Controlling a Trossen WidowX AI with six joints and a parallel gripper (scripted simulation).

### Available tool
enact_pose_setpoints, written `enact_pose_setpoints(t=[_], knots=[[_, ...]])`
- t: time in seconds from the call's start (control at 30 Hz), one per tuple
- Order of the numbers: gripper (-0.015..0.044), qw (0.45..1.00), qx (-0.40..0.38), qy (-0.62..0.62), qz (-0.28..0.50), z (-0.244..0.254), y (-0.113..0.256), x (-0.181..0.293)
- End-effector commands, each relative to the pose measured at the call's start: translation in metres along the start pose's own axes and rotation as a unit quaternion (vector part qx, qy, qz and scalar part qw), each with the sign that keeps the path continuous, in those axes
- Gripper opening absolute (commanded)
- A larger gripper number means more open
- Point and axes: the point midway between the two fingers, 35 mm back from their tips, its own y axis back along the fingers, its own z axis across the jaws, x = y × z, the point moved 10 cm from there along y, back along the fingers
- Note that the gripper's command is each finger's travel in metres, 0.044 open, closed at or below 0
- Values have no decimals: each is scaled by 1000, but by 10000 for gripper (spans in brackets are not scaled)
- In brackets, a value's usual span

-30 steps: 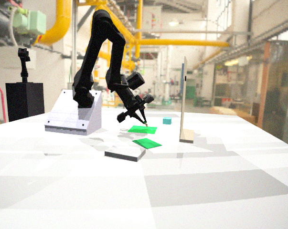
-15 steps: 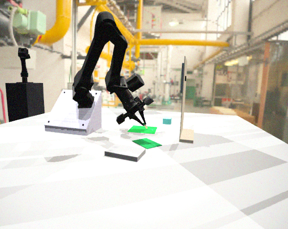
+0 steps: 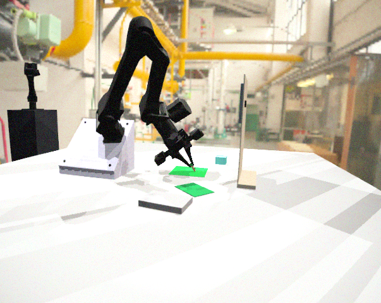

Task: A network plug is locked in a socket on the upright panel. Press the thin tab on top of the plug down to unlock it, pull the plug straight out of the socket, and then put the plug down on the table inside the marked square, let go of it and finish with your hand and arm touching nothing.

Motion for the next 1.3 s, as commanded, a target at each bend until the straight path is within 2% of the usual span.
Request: enact_pose_setpoints(t=[0.0, 0.03, 0.23, 1.27], knots=[[0, 1000, 0, 0, 0, 0, 0, 0], [0, 1000, 0, 0, 0, 0, 0, 0], [156, 1000, 0, 0, 0, 0, 0, 0], [156, 1000, 2, 1, 3, 1, 21, 3]])
